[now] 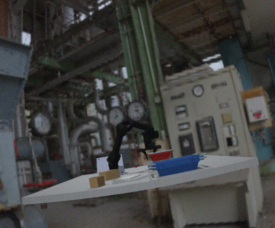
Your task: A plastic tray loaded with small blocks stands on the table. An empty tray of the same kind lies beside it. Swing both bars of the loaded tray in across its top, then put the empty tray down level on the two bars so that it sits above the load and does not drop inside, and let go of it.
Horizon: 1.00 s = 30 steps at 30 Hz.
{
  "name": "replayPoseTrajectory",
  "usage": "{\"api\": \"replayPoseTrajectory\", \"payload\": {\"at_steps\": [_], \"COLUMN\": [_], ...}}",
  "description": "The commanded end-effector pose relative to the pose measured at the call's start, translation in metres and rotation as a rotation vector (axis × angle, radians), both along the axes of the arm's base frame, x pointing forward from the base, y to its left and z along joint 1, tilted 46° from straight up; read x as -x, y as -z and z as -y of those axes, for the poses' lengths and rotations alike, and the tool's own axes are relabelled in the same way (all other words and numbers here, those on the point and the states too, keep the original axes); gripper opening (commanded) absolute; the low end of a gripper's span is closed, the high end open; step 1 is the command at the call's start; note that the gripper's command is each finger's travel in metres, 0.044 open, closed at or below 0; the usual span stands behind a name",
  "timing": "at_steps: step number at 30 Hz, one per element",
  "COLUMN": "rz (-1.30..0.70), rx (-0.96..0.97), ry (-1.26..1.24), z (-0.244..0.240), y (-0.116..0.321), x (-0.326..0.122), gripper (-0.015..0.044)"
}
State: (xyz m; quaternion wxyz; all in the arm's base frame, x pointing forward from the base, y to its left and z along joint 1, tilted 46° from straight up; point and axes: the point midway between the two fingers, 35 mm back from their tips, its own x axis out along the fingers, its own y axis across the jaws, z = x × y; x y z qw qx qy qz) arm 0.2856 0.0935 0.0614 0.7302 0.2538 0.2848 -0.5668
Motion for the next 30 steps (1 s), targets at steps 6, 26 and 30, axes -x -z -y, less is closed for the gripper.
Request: {"api": "replayPoseTrajectory", "payload": {"at_steps": [6, 26, 30], "rz": [-0.008, -0.007, -0.012], "rx": [0.001, -0.015, -0.023], "ry": [-0.001, -0.058, -0.094], "z": [0.000, -0.032, -0.050], "y": [0.001, -0.030, -0.049], "x": [0.001, 0.005, 0.011], "gripper": [0.0367, 0.0440, 0.0440]}}
